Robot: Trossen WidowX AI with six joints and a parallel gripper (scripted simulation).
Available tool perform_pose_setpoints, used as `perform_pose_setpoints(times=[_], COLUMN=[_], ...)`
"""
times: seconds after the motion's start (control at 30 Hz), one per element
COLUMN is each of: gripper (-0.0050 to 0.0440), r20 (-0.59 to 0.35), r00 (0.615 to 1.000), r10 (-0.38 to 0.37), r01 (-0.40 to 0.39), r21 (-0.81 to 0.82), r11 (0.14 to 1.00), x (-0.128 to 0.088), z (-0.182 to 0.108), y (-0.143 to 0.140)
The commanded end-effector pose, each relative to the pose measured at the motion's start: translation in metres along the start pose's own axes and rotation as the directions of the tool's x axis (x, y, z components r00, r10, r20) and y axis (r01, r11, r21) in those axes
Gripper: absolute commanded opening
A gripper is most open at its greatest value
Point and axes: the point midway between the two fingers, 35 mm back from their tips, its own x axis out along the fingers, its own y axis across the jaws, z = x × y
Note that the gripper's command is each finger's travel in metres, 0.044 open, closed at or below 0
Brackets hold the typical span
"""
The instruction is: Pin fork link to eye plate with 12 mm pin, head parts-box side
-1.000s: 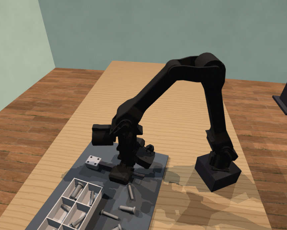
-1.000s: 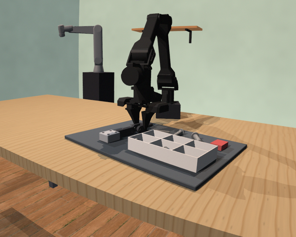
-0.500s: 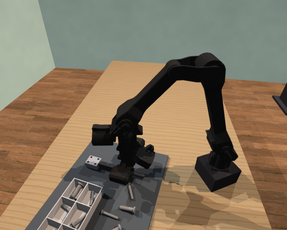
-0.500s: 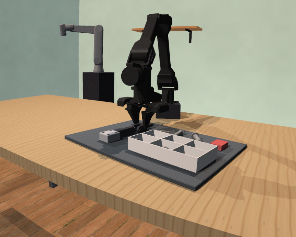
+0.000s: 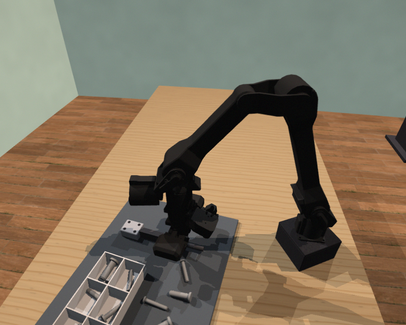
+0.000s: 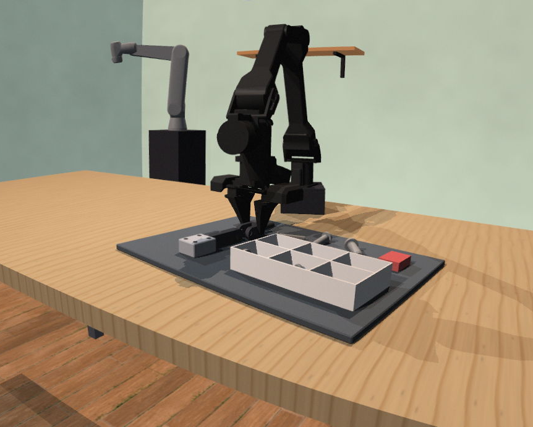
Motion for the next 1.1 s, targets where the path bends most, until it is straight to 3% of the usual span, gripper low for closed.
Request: perform_pose_setpoints(times=[0.0, 1.07], gripper=[0.0126, 0.0126], r20=[-0.004, -0.004], r00=[1.0, 1.0], r10=[0.001, 0.001], r01=[-0.001, -0.001], r21=[-0.004, -0.004], r11=[1.0, 1.0], x=[0.0007, 0.0003], z=[-0.0035, -0.005], y=[0.0002, -0.0006])
